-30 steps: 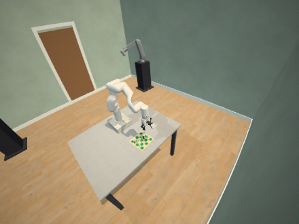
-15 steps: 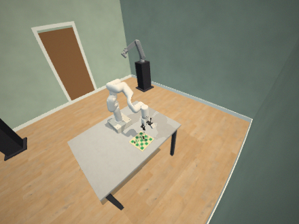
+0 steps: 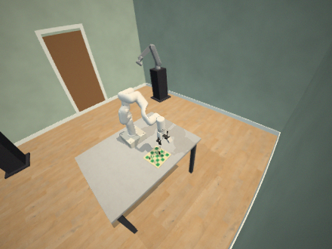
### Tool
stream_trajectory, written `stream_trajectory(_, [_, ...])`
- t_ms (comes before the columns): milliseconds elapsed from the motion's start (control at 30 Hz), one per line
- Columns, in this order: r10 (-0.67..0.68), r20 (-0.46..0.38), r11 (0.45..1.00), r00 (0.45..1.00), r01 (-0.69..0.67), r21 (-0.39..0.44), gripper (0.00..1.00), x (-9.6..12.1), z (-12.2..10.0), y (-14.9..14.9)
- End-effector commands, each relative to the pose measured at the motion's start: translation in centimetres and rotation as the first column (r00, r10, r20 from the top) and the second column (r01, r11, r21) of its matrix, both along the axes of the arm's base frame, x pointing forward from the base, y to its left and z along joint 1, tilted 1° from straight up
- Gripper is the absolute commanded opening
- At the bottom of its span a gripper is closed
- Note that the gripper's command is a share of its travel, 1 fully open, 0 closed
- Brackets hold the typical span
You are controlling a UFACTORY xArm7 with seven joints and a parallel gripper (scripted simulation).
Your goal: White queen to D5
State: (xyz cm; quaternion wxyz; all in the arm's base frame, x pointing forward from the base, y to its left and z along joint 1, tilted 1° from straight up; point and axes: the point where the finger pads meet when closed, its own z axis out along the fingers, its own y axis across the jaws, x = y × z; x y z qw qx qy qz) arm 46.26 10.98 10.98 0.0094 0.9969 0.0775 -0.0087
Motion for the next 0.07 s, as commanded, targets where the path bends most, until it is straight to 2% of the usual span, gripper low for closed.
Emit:
stream_trajectory(0, [0.000,0.004,1.000,1.000,0.000,0.002,1.00,0.14,0.17,0.04])
stream_trajectory(33, [0.000,0.004,1.000,1.000,0.000,0.002,1.00,0.14,0.17,0.04])
